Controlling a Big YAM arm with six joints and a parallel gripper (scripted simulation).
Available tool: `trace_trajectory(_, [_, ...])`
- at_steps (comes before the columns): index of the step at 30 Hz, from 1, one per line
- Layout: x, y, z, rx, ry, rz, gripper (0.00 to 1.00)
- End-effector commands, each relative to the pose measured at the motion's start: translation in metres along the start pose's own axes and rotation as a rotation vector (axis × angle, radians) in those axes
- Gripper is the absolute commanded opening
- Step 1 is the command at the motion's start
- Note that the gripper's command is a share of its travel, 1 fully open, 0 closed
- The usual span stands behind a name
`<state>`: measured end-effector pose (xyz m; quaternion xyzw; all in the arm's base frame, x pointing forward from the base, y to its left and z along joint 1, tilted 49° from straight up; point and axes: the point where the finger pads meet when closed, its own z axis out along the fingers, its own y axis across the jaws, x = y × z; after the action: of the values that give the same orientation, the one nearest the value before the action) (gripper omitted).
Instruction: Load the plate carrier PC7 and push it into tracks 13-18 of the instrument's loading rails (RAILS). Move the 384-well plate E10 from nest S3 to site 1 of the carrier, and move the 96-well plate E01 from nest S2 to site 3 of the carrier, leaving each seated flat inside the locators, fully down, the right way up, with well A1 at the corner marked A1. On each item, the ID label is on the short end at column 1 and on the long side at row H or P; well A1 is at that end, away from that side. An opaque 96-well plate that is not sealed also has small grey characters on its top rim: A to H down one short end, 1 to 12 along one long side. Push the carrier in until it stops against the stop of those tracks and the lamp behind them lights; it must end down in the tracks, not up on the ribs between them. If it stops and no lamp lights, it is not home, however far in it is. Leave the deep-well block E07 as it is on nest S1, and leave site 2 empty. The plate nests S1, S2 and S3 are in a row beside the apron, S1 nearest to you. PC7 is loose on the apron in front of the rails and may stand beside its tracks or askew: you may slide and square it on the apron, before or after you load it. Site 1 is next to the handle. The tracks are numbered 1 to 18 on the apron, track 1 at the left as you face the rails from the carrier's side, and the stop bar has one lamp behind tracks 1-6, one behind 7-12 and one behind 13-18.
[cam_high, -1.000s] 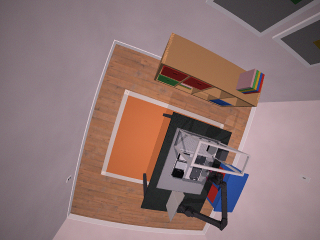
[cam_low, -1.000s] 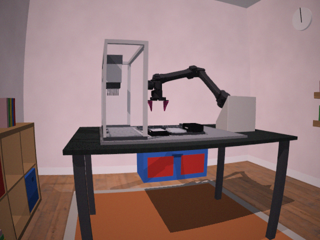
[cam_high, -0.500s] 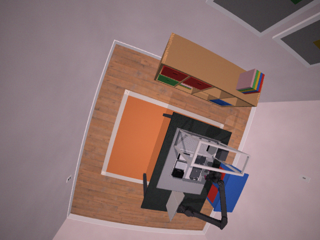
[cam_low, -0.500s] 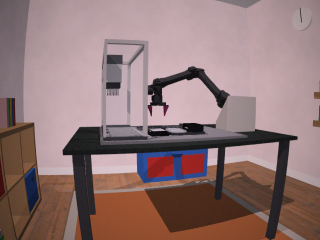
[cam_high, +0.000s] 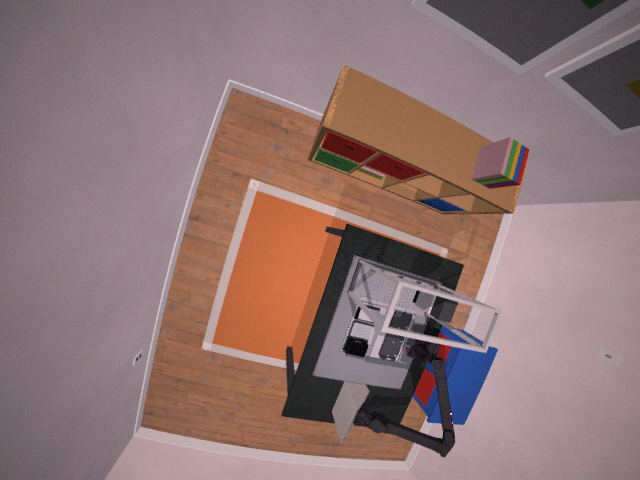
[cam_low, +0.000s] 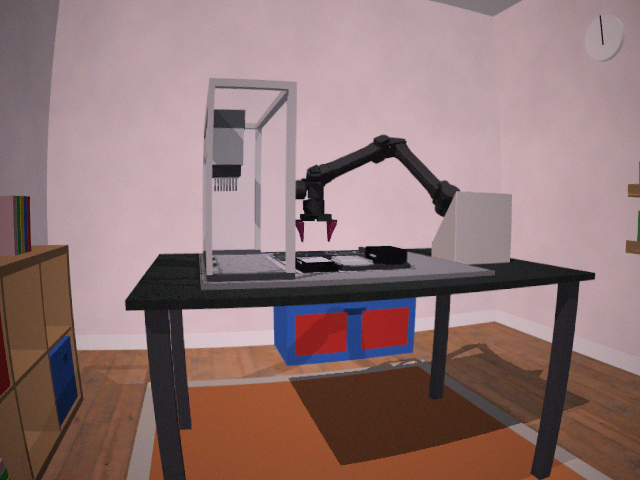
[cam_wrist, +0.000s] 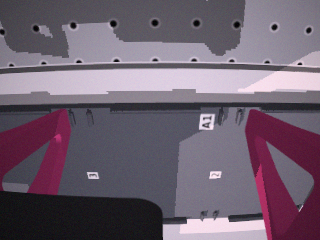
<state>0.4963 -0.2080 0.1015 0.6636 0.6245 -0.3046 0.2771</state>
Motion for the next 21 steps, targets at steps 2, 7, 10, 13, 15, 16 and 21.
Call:
trace_trajectory(2, [-0.002,0.002,0.014,0.000,0.000,-0.009,1.00])
trace_trajectory(7, [-0.002,0.002,0.025,0.000,0.000,-0.009,1.00])
trace_trajectory(10, [-0.009,0.011,0.024,-0.015,-0.004,0.008,1.00])
trace_trajectory(13, [-0.008,0.012,0.011,-0.031,-0.006,0.007,1.00])
trace_trajectory(15, [-0.007,0.008,0.028,-0.010,-0.003,0.002,1.00])
trace_trajectory(16, [-0.005,0.006,0.030,-0.006,-0.002,-0.002,1.00])
trace_trajectory(21, [-0.011,0.013,0.029,-0.019,-0.005,0.012,1.00])
